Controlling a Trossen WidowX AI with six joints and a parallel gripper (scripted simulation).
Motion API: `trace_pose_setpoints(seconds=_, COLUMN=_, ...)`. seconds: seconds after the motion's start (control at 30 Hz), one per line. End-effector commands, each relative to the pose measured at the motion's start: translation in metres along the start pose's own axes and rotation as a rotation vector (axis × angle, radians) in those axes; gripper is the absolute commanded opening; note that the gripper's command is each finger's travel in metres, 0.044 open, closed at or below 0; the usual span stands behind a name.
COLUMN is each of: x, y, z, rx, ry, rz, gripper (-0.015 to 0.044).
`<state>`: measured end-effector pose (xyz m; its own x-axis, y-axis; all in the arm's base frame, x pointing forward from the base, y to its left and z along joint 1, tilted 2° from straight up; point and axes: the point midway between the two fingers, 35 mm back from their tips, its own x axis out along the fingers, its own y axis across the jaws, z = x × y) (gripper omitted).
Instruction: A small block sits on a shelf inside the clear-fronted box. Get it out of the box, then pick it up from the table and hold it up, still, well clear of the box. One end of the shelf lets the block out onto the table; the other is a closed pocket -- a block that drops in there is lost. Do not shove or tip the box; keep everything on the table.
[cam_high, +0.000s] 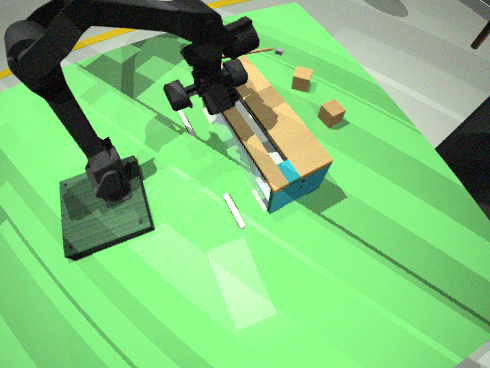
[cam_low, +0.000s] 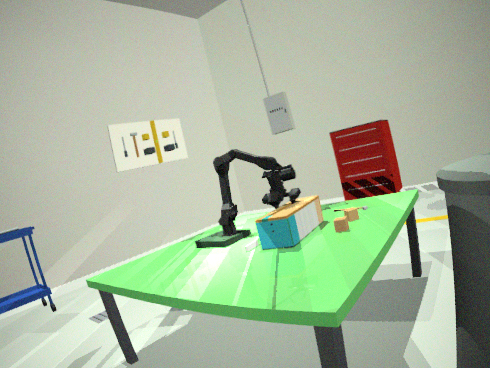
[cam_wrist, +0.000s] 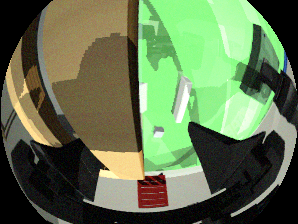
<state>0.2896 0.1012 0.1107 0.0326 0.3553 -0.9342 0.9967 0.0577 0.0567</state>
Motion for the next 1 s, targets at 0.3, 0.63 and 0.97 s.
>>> trace_pose_setpoints(seconds=0.3, x=-0.053, y=0.000, z=-0.022, rx=-0.004, ry=0.001, rz=0.001, gripper=0.0400)
trace_pose_setpoints(seconds=0.63, x=-0.055, y=0.000, z=-0.023, rx=-0.004, ry=0.001, rz=0.000, gripper=0.0400)
trace_pose_setpoints(seconds=0.97, x=-0.047, y=-0.005, z=-0.046, rx=-0.214, ry=0.014, rz=-0.017, gripper=0.0295)
